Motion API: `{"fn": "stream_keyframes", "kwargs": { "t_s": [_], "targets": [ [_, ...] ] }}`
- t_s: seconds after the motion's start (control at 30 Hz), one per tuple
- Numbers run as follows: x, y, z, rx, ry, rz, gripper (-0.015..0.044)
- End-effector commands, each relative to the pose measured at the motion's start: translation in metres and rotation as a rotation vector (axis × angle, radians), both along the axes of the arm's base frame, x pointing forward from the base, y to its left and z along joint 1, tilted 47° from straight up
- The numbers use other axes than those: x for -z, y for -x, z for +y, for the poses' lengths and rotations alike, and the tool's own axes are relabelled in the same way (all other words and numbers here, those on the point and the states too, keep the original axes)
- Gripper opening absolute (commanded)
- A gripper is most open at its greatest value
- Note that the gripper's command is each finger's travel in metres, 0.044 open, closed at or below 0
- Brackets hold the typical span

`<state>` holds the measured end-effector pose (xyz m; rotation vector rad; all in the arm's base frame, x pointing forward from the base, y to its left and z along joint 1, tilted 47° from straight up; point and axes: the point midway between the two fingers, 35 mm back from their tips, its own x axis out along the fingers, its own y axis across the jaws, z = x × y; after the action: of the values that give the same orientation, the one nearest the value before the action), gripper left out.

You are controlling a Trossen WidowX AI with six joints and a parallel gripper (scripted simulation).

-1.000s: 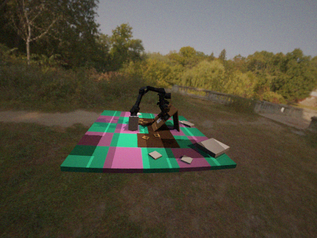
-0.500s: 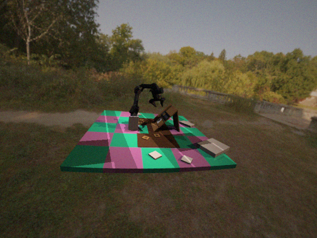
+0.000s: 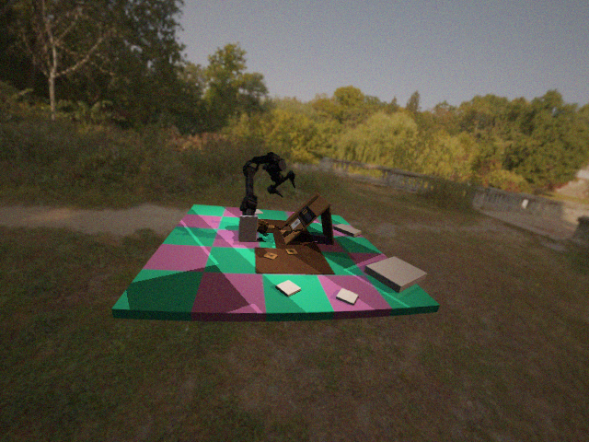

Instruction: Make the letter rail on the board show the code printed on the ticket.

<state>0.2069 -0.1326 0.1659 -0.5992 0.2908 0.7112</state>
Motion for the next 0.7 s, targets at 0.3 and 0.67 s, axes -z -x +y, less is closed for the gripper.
{"fn": "stream_keyframes", "kwargs": {
  "t_s": [0.3,0.67],
  "targets": [
    [-0.003,0.010,0.002,-0.018,0.109,-0.116,0.0440],
    [0.052,-0.006,-0.010,-0.128,0.078,0.017,0.0340]
  ]
}}
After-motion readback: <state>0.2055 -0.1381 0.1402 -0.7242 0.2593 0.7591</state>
